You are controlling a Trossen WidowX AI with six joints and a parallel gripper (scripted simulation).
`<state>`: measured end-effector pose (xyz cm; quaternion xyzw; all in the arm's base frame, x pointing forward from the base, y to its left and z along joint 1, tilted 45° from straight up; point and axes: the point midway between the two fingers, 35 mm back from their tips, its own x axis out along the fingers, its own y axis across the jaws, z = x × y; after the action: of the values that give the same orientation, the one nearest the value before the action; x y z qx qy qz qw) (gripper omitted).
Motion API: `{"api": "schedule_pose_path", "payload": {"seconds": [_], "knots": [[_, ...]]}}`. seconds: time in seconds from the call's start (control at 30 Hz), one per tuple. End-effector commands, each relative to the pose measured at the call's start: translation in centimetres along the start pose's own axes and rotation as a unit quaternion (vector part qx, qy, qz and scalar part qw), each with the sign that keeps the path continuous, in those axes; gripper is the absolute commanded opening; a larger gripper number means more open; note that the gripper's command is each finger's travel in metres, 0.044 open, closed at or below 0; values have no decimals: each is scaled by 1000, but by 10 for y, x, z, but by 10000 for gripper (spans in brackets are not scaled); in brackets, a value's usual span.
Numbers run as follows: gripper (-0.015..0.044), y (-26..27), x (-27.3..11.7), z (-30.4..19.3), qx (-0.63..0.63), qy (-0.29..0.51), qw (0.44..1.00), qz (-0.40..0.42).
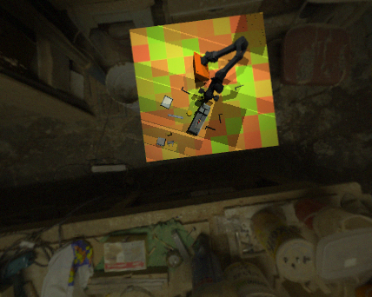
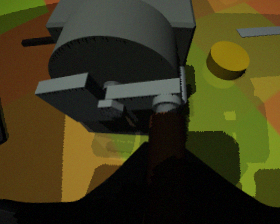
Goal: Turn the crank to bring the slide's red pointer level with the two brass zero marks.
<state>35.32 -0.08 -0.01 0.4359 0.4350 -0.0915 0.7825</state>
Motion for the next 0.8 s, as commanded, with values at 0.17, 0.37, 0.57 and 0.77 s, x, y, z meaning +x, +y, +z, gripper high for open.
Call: {"api": "schedule_pose_path", "payload": {"seconds": [0.17, 0.37, 0.57, 0.77], "knots": [[0, 0, 13, -13, 1, 5, 1000, -4], [0, 5, 19, -20, 2, 5, 1000, -4], [0, 12, 24, -25, 2, 5, 1000, -3], [0, 20, 27, -27, 2, 5, 1000, -3]]}}
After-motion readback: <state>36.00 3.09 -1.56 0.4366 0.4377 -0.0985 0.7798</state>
